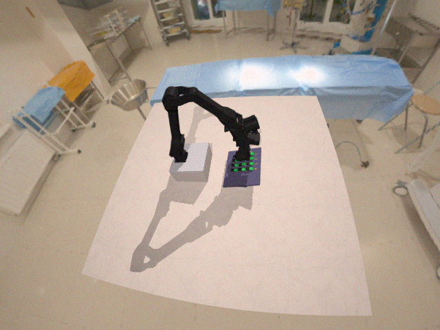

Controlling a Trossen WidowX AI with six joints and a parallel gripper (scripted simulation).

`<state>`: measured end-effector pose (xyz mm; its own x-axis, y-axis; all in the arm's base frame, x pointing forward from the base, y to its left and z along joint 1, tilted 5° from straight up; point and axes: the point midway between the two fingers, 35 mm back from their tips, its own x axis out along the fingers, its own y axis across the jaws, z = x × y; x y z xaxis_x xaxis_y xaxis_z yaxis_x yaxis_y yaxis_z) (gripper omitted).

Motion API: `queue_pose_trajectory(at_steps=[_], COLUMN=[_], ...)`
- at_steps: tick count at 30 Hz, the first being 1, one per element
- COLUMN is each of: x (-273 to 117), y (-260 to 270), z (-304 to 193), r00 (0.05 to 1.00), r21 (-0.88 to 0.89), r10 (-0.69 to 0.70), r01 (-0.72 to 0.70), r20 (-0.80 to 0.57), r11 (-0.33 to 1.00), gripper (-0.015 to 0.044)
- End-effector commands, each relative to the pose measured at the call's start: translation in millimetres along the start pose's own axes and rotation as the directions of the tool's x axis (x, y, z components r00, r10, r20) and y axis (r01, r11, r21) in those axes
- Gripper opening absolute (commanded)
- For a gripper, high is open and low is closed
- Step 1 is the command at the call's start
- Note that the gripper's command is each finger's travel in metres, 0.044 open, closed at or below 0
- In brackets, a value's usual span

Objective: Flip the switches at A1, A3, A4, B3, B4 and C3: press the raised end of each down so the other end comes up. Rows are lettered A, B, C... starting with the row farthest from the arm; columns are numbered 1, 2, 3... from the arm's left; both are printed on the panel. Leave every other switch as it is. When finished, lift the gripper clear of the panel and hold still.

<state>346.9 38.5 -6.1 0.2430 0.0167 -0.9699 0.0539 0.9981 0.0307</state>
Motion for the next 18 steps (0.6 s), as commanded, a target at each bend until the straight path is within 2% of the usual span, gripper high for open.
queue_pose_trajectory(at_steps=[1, 7, 12, 18], x=[1, -2, -61, -63], y=[-1, 0, 0, -3], z=[0, 1, 3, 3], r00=[1.000, 1.000, 1.000, 1.000], r21=[0.003, 0.000, 0.003, 0.003], r10=[-0.003, 0.000, -0.003, -0.004], r01=[0.003, 0.000, 0.003, 0.004], r20=[0.002, 0.000, -0.024, -0.025], r11=[1.000, 1.000, 1.000, 1.000], gripper=[0.0000, 0.0000, 0.0000, 0.0000])
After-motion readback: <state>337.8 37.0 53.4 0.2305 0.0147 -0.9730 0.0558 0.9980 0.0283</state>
